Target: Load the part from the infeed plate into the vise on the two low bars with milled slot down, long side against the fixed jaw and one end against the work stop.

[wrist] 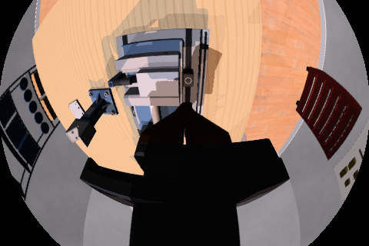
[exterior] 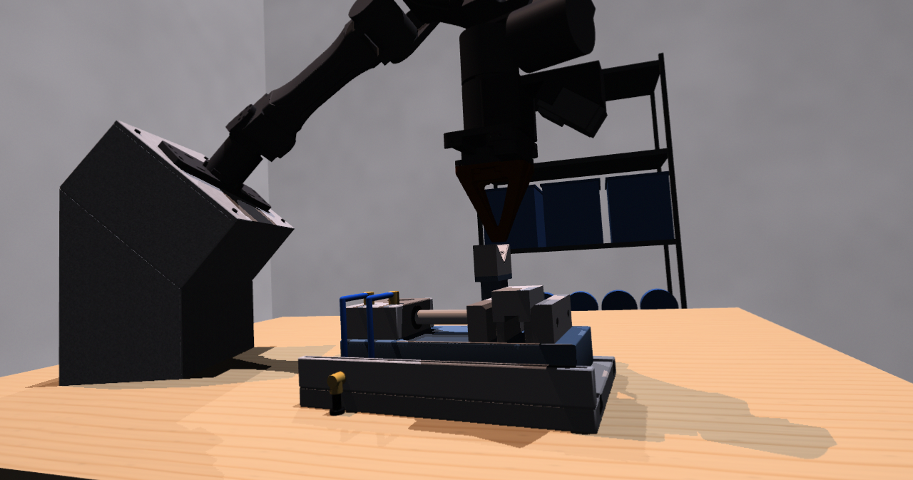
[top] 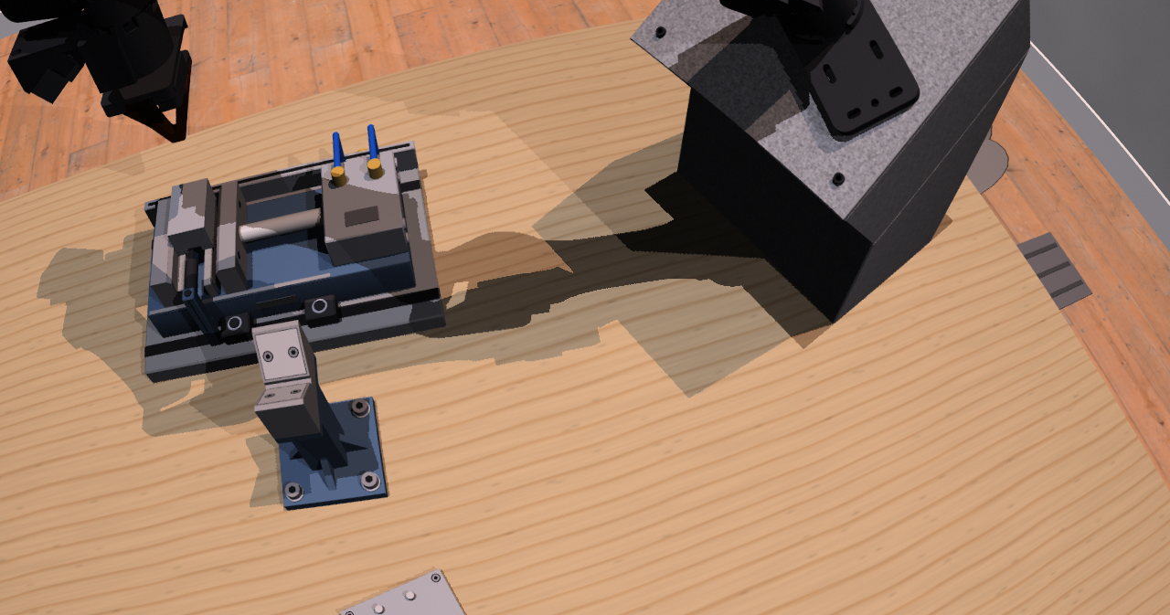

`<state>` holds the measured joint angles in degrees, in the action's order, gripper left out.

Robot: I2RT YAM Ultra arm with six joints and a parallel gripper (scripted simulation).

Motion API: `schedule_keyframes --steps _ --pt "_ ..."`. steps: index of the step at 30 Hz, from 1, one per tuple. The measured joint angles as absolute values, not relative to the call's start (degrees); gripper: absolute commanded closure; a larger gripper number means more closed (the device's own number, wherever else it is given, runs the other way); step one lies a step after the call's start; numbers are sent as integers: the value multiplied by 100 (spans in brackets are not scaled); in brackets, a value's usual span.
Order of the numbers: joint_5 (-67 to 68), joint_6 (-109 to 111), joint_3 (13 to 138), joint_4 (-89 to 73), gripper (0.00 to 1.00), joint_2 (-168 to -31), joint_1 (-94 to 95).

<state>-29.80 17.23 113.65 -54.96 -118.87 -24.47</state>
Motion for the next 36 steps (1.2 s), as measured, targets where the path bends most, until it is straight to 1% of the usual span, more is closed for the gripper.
schedule_keyframes --steps 36 --pt "-2856 1461 11301 -4895 100 -12285 -2196"
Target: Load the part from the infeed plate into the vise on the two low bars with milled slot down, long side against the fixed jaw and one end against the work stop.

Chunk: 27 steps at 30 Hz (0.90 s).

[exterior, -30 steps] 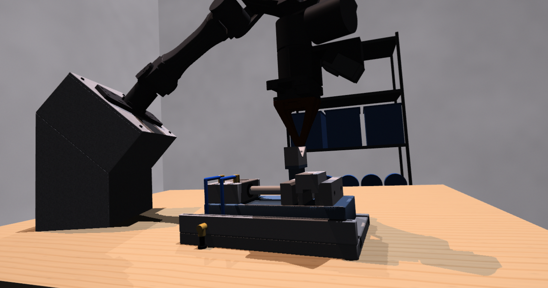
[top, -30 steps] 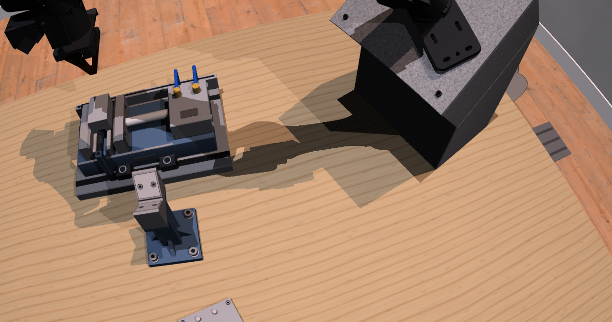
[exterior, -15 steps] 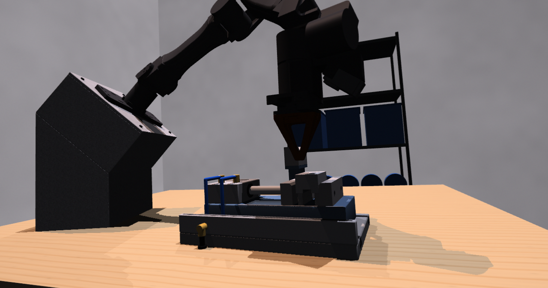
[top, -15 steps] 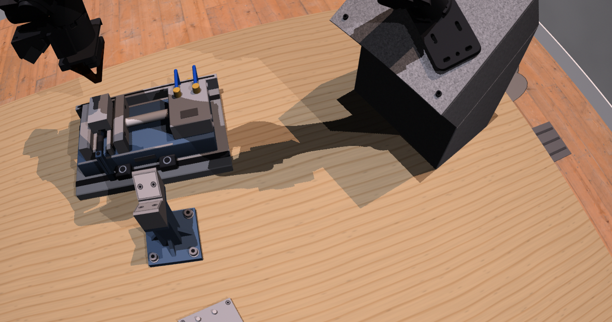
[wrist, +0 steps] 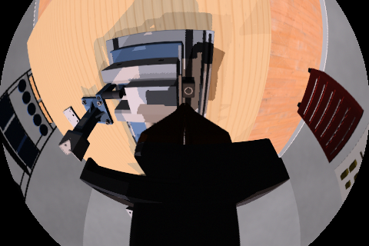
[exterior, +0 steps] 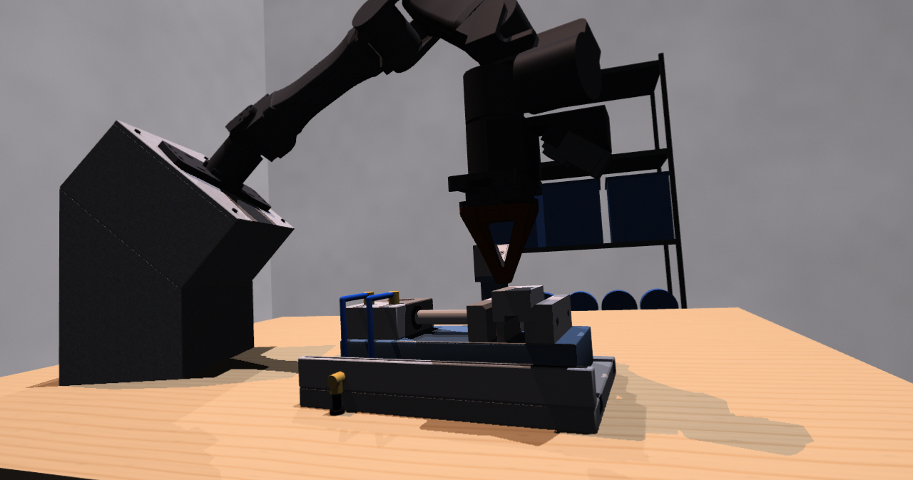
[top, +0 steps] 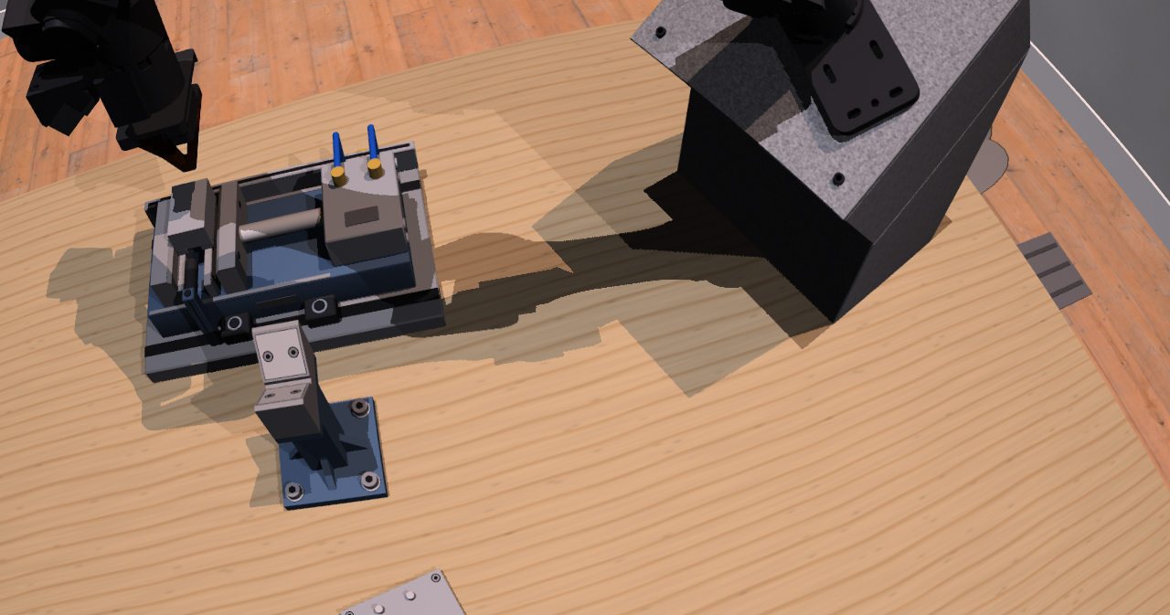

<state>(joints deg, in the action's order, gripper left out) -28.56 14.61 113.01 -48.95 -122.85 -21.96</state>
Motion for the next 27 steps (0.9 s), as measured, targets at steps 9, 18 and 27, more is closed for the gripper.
schedule_keyframes --steps 9,18,27 --pt "-2838 1424 11301 -4788 100 -12346 -2187" --pt "-2838 1417 11299 -4777 100 -12348 -2176" --pt "-2838 1417 11299 -4777 100 -12348 -2176"
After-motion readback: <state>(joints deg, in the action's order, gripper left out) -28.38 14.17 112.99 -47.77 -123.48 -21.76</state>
